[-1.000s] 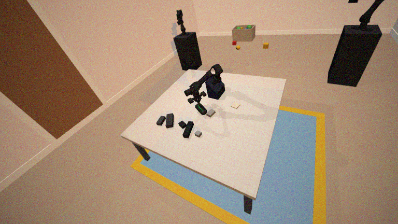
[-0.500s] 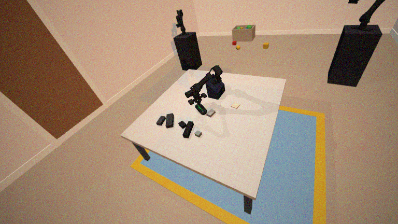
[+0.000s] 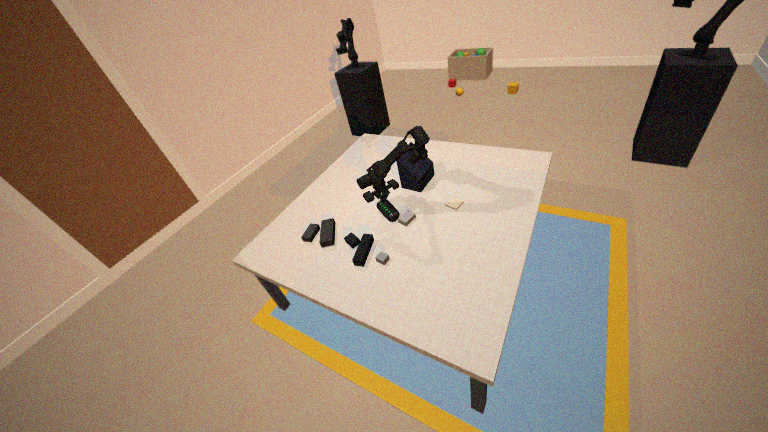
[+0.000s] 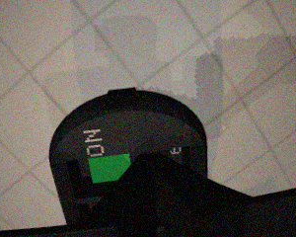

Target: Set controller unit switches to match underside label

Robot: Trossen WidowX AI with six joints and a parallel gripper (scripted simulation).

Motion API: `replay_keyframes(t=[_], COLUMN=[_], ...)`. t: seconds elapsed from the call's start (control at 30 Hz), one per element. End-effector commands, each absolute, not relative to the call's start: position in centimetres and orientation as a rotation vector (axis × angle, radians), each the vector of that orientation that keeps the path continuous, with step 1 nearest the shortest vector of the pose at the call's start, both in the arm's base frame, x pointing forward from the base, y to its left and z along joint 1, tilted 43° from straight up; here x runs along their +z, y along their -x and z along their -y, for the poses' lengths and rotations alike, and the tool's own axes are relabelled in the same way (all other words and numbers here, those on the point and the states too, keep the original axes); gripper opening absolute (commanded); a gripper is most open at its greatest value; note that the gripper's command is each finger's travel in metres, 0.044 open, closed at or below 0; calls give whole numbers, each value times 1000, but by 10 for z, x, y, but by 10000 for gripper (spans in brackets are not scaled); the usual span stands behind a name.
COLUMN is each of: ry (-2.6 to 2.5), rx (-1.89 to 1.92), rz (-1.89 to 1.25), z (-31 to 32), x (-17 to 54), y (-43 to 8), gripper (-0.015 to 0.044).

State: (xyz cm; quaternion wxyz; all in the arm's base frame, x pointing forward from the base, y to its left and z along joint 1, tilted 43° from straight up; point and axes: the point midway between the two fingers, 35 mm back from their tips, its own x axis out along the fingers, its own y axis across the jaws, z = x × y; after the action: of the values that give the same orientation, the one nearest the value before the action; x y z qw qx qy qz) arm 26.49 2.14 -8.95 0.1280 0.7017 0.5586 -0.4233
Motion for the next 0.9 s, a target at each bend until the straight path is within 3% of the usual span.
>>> replay_keyframes(t=[0.0, 0.63, 0.87], ry=[-2043, -2042, -2044], rx=[-1239, -1240, -1237], rz=[-1629, -1626, -1627], z=[-22, 9, -11], x=[-90, -57, -38], y=[-263, -263, -300], gripper=[0, 0, 0])
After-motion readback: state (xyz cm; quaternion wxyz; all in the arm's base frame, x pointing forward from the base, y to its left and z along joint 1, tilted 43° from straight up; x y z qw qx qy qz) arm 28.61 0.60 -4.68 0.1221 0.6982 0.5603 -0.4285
